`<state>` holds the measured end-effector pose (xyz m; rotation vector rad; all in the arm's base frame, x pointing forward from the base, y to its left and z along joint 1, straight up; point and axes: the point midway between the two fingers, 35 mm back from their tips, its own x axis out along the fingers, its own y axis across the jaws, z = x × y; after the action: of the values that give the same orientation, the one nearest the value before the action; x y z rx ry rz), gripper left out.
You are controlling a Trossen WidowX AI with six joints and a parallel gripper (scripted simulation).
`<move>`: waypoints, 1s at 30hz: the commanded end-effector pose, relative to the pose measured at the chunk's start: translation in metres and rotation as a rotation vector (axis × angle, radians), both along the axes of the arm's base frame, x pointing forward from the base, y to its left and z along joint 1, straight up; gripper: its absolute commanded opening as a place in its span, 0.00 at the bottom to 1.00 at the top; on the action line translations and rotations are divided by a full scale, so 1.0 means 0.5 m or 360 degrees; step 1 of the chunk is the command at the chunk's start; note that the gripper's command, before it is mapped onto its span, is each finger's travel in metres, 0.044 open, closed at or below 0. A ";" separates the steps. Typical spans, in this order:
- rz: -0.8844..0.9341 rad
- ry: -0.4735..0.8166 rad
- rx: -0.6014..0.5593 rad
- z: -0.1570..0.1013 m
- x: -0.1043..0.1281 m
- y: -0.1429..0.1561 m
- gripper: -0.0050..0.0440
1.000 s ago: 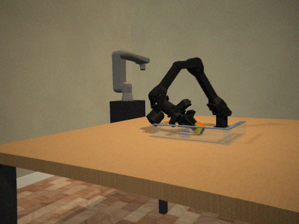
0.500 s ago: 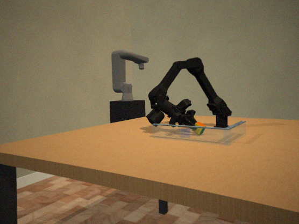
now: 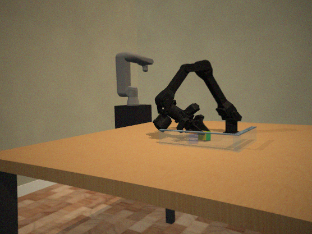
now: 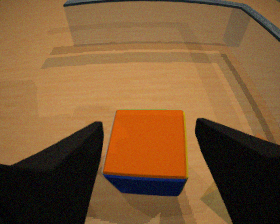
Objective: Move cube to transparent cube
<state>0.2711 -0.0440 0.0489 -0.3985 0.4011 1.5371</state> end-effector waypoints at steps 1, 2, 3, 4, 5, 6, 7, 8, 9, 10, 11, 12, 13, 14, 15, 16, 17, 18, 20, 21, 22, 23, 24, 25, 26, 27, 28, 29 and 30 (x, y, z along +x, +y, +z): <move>-0.0001 -0.0031 -0.0020 0.011 0.005 -0.002 0.84; -0.0001 -0.0031 -0.0020 0.011 0.005 -0.002 0.89; -0.0001 -0.0031 -0.0020 0.011 0.005 -0.002 0.93; -0.0001 -0.0031 -0.0020 0.011 0.005 -0.002 0.98; -0.0001 -0.0031 -0.0020 0.011 0.005 -0.002 1.00; -0.0001 -0.0031 -0.0020 0.011 0.005 -0.002 1.00; -0.0001 -0.0031 -0.0020 0.011 0.005 -0.002 1.00; -0.0001 -0.0031 -0.0020 0.011 0.005 -0.002 1.00; -0.0001 -0.0031 -0.0020 0.011 0.005 -0.002 1.00; -0.0001 -0.0031 -0.0020 0.011 0.005 -0.002 1.00; -0.0001 -0.0031 -0.0020 0.011 0.005 -0.002 1.00; -0.0001 -0.0031 -0.0020 0.011 0.005 -0.002 1.00; -0.0001 -0.0031 -0.0020 0.011 0.005 -0.002 1.00; -0.0001 -0.0031 -0.0020 0.011 0.005 -0.002 1.00; -0.0001 -0.0031 -0.0020 0.011 0.005 -0.002 1.00; -0.0001 -0.0031 -0.0020 0.011 0.005 -0.002 1.00; -0.0001 -0.0031 -0.0020 0.011 0.005 -0.002 1.00; -0.0001 -0.0031 -0.0020 0.011 0.005 -0.002 1.00; -0.0001 -0.0031 -0.0020 0.011 0.005 -0.002 1.00; -0.0001 -0.0031 -0.0020 0.011 0.005 -0.002 1.00; -0.0001 -0.0031 -0.0020 0.011 0.005 -0.002 1.00; -0.0001 -0.0031 -0.0020 0.011 0.005 -0.002 1.00; -0.0001 -0.0031 -0.0020 0.011 0.005 -0.002 1.00; -0.0001 -0.0031 -0.0020 0.011 0.005 -0.002 1.00; -0.0001 -0.0031 -0.0020 0.011 0.005 -0.002 1.00; -0.0001 -0.0031 -0.0020 0.011 0.005 -0.002 1.00; -0.0001 -0.0031 -0.0020 0.011 0.005 -0.002 1.00; -0.0001 -0.0031 -0.0020 0.011 0.005 -0.002 1.00; -0.0001 -0.0031 -0.0020 0.011 0.005 -0.002 1.00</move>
<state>0.2711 -0.0438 0.0490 -0.3972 0.4018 1.5376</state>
